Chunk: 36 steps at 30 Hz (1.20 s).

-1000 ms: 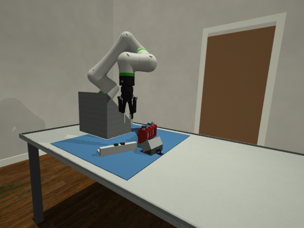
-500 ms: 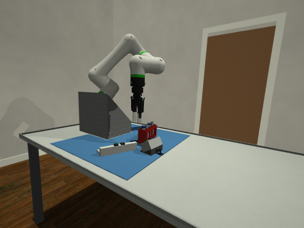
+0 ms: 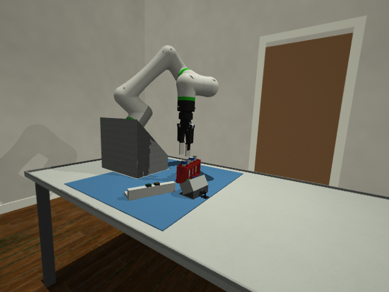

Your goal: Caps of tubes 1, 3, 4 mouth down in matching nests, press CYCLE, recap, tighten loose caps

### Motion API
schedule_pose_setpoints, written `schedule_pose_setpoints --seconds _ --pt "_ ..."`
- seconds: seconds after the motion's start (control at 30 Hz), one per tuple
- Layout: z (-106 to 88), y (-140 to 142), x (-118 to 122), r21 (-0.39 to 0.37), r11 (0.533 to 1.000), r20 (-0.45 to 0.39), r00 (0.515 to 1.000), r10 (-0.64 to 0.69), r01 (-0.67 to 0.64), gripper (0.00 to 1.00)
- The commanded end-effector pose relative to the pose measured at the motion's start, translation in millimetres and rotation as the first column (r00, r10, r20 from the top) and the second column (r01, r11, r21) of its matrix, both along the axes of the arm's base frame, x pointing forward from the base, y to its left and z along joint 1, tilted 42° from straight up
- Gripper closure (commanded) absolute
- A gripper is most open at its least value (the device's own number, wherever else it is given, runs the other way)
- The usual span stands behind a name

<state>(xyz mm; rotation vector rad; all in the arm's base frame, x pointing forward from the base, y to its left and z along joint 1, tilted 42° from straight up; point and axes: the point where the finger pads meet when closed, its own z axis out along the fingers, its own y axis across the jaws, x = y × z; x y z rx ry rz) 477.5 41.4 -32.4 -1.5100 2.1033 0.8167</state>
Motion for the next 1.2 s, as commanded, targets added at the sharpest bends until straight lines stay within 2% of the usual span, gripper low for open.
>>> schedule_pose_setpoints --seconds 0.0,0.37,1.17 --pt "-3.6 3 0 0.0 1.0 0.0 1.0 0.0 0.0 0.65" --pt "-25.3 23 0 0.0 1.0 0.0 1.0 0.0 0.0 0.65" --pt "-30.5 28 0 0.0 1.0 0.0 1.0 0.0 0.0 0.65"
